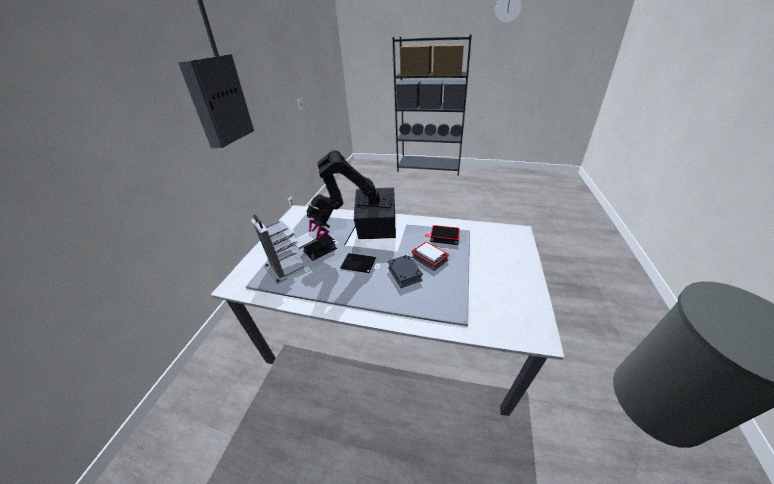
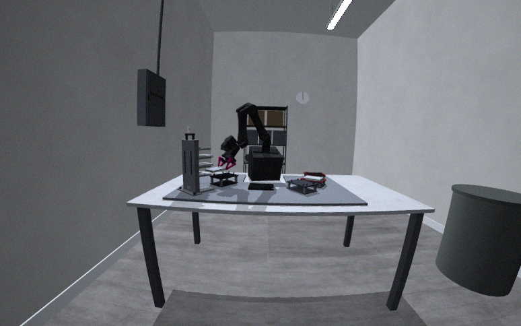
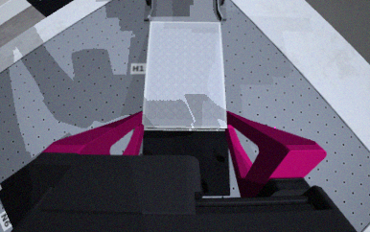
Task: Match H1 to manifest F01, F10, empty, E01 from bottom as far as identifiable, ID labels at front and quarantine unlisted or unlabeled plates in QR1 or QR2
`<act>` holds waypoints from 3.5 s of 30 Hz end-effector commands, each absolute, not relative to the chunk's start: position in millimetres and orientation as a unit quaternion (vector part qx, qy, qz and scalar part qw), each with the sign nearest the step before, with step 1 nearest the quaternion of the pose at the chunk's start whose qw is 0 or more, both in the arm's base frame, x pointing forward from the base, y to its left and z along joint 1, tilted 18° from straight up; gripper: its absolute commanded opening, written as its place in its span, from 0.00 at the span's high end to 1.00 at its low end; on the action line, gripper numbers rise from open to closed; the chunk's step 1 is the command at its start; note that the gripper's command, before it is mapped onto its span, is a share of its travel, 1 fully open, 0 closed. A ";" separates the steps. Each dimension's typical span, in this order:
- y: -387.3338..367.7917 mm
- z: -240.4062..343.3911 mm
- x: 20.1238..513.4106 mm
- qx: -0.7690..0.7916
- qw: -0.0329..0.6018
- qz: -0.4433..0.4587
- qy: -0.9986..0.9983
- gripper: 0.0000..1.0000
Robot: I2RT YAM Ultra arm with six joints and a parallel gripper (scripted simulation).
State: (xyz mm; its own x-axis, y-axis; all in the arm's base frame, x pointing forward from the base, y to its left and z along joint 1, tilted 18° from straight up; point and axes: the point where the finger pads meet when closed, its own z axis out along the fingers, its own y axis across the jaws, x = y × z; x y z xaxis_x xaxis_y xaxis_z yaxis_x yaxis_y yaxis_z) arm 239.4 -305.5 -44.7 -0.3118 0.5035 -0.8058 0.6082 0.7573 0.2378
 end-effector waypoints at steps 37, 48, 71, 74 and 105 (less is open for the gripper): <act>-325.7 -33.4 257.2 0.341 0.483 -0.063 0.804 0.14; -325.7 -33.6 257.3 0.341 0.483 -0.063 0.804 0.14; -334.4 -34.2 268.3 0.341 0.483 -0.063 0.804 0.14; -335.7 -34.2 269.9 0.341 0.483 -0.063 0.804 0.14; -346.9 -34.7 284.1 0.341 0.484 -0.063 0.804 0.14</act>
